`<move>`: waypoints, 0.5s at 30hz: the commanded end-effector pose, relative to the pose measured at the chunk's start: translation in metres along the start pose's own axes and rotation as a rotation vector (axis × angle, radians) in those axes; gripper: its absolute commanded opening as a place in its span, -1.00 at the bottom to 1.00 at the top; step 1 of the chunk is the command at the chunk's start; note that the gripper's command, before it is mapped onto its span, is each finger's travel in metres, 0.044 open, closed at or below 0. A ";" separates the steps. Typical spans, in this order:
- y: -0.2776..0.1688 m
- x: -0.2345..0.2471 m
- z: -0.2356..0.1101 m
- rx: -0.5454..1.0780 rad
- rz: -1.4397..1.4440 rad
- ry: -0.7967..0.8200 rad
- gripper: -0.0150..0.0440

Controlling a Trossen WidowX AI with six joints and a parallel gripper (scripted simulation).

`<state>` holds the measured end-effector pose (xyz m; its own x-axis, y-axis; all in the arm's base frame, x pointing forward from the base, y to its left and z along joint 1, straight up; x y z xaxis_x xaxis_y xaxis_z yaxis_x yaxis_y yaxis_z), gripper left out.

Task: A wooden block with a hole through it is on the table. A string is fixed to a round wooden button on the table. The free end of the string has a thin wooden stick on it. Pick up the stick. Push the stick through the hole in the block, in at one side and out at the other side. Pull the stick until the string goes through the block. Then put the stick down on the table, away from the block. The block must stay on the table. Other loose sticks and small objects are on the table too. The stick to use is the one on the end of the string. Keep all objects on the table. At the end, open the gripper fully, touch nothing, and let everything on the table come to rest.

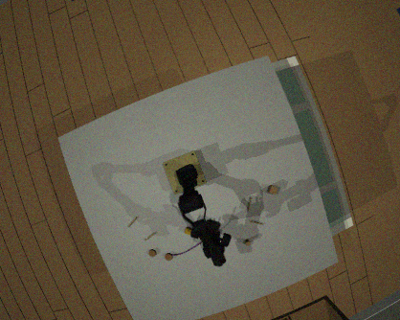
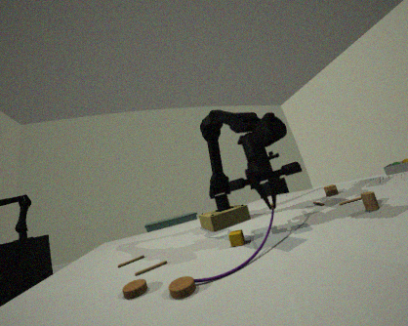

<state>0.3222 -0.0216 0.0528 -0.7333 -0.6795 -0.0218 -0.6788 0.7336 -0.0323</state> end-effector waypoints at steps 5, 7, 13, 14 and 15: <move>0.000 0.000 0.000 0.001 0.000 0.000 -0.49; 0.000 0.000 0.000 0.001 0.000 0.000 -0.49; -0.003 -0.001 0.000 0.001 0.126 -0.001 -0.49; -0.003 -0.001 -0.001 0.001 0.162 -0.001 -0.49; -0.004 -0.001 -0.001 0.001 0.198 -0.001 -0.49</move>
<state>0.3234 -0.0223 0.0527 -0.7934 -0.6082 -0.0247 -0.6076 0.7937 -0.0301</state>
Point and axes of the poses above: the point midway between the two fingers, 35 mm back from their tips, its own z axis out along the fingers, its own x axis across the jaws, y = z × x, the point moved 1 cm from there along -z, back along the fingers, and after that the axes turned 4 degrees about z, right-handed, at the moved point
